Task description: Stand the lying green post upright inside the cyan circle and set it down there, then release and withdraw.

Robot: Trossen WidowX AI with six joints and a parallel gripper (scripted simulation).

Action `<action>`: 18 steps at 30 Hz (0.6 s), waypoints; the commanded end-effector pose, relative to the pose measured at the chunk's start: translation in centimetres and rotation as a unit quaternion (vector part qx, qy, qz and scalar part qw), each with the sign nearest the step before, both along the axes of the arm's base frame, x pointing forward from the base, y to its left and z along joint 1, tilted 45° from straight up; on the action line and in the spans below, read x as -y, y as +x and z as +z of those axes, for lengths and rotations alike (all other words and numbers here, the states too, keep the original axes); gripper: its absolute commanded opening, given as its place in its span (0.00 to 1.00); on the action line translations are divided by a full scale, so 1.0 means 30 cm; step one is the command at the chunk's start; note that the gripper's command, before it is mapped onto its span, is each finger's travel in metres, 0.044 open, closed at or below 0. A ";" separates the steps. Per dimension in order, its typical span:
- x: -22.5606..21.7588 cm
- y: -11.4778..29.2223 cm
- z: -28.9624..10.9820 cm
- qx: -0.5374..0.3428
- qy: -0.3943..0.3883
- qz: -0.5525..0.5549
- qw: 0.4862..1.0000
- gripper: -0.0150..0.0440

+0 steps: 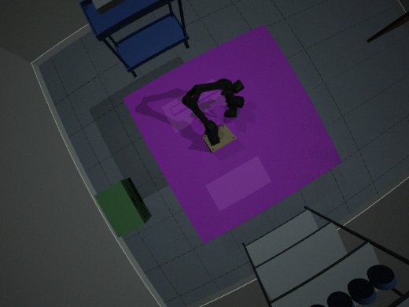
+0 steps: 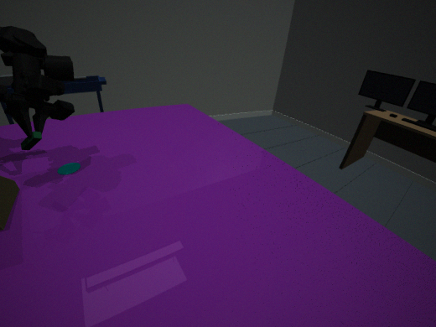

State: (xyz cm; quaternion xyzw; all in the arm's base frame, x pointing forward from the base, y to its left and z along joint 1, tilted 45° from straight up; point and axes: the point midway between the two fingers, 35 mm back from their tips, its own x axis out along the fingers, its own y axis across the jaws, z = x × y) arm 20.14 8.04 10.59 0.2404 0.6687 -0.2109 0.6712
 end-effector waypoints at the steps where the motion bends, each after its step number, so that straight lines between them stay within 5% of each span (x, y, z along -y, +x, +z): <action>1: 0.003 0.001 0.001 0.012 -0.011 -0.006 1.000 0.29; 18: 0.004 0.004 0.005 0.056 -0.048 -0.021 0.997 0.29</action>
